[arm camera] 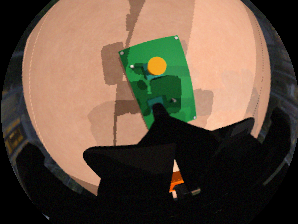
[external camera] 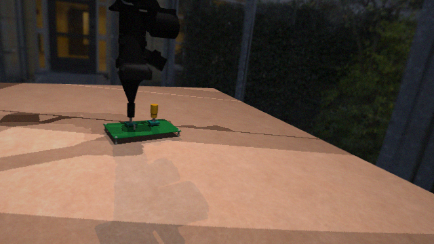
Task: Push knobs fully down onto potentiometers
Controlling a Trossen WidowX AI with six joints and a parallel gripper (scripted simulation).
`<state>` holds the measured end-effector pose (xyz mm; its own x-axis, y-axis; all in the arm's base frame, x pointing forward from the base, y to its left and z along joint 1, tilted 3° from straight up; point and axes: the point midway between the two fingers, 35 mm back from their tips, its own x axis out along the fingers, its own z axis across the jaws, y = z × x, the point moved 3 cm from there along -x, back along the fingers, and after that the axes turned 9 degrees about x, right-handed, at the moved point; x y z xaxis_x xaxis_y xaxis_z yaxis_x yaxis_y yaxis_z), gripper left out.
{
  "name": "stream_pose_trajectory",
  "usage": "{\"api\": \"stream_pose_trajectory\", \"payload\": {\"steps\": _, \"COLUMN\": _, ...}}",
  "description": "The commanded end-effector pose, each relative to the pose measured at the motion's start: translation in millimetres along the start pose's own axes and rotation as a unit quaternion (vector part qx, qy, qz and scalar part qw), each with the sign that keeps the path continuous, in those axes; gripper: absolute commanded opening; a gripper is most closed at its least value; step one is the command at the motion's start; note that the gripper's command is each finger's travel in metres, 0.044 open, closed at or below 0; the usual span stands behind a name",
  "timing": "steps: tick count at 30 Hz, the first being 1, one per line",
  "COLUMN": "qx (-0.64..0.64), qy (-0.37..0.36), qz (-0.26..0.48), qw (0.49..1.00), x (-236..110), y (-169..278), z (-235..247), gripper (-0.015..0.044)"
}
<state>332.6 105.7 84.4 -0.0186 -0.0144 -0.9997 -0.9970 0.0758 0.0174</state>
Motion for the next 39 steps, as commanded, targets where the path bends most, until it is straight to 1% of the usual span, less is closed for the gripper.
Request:
{"api": "stream_pose_trajectory", "payload": {"steps": 1, "qx": -0.003, "qy": 0.003, "qz": 0.002, "qw": 1.0, "x": 7.9, "y": -0.5, "z": -0.5, "gripper": 0.0}}
{"api": "stream_pose_trajectory", "payload": {"steps": 39, "qx": -0.003, "qy": 0.003, "qz": 0.002, "qw": 1.0, "x": 15.9, "y": -0.5, "z": -0.6, "gripper": 0.0}}
